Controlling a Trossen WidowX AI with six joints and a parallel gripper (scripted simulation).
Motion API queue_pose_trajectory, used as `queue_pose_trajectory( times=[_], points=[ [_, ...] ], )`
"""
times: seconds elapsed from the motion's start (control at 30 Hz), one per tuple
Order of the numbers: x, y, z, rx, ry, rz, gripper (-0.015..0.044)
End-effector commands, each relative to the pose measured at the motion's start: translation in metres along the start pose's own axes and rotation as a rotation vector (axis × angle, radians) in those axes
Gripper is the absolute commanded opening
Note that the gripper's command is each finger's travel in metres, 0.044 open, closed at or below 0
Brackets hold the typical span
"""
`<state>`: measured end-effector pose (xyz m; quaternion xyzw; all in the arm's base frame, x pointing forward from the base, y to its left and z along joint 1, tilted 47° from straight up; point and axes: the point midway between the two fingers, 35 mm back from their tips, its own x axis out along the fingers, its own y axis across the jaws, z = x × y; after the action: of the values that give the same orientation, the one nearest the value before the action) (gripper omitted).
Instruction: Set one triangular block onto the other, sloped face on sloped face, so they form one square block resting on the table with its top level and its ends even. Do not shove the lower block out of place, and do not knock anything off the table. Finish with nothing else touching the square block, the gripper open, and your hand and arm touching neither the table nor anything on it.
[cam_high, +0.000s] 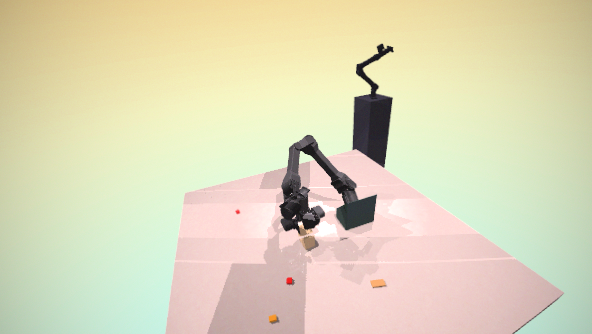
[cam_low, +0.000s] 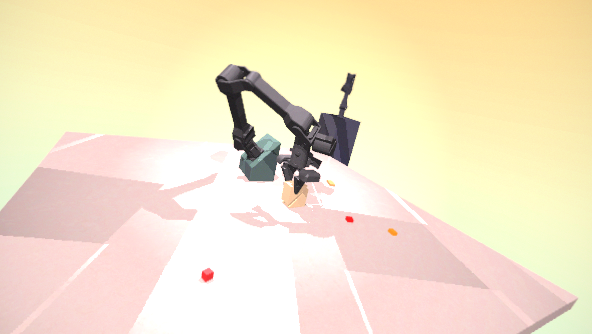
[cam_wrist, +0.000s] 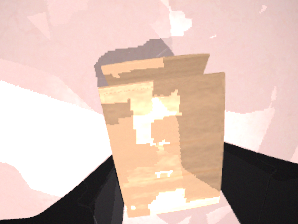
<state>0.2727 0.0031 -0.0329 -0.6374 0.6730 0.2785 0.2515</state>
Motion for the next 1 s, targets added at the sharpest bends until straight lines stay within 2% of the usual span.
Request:
queue_pose_trajectory(
  times=[0.0,0.97],
  points=[
    [0.0030,0.0000,0.0008,-0.005,0.004,0.000,0.0000],
    [0.0121,-0.0003,0.0042,-0.007,0.005,0.001,0.0000]
  ],
)
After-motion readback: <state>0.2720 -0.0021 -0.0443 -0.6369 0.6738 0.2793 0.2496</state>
